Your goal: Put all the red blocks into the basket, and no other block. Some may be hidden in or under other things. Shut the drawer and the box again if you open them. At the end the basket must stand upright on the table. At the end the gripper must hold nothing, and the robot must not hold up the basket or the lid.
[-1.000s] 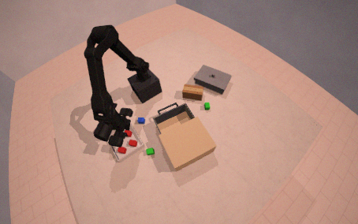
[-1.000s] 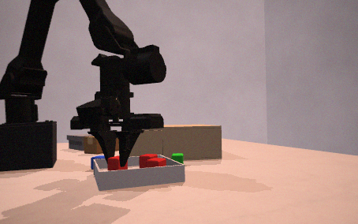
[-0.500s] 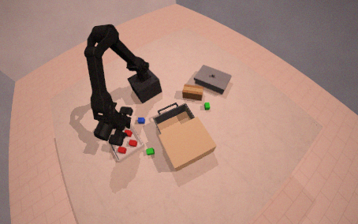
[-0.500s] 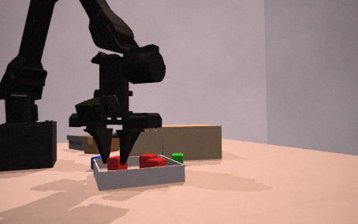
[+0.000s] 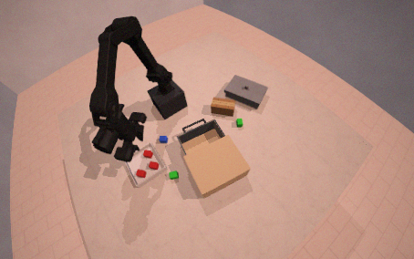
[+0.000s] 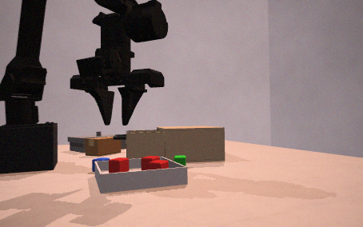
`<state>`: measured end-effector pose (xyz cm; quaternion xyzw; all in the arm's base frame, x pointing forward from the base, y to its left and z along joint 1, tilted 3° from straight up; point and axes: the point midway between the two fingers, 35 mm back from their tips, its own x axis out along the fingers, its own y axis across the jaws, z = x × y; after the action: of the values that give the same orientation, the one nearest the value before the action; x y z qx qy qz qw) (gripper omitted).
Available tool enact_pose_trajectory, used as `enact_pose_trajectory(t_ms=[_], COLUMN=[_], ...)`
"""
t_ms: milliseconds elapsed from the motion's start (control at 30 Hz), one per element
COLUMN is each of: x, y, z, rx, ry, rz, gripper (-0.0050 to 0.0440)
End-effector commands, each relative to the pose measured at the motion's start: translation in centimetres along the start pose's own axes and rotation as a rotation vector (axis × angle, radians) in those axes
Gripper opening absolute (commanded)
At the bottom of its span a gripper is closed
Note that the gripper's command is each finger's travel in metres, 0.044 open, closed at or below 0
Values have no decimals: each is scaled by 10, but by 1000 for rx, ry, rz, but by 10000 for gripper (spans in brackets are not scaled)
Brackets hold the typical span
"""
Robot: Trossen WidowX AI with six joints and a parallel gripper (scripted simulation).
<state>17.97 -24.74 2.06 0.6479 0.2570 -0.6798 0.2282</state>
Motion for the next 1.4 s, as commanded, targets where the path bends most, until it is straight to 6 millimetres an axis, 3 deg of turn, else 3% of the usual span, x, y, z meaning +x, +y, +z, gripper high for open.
enact_pose_trajectory(t_ms=[0,300,333,433,567,633,767,933,1067,1133,1233,1367], x=[-33,-33,-33,-32,-32,-32,-34,-34,-35,-35,-35,-36], y=[1,1,-5,-11,-11,-11,-27,-27,-47,-47,-47,-69], z=[0,0,-8,-37,-38,-38,-72,-72,-102,-102,-102,-129], rx=[1,1,68,-132,-399,-399,-666,-999,-1266,-1399,-1466,-1732], ry=[-1,-1,-1,-1,-2,-2,-3,-5,-7,-8,-9,-11], rz=[13,13,13,12,11,11,11,11,12,11,11,11], gripper=[190,190,148,148,148,148,148,148,148,148,148,148])
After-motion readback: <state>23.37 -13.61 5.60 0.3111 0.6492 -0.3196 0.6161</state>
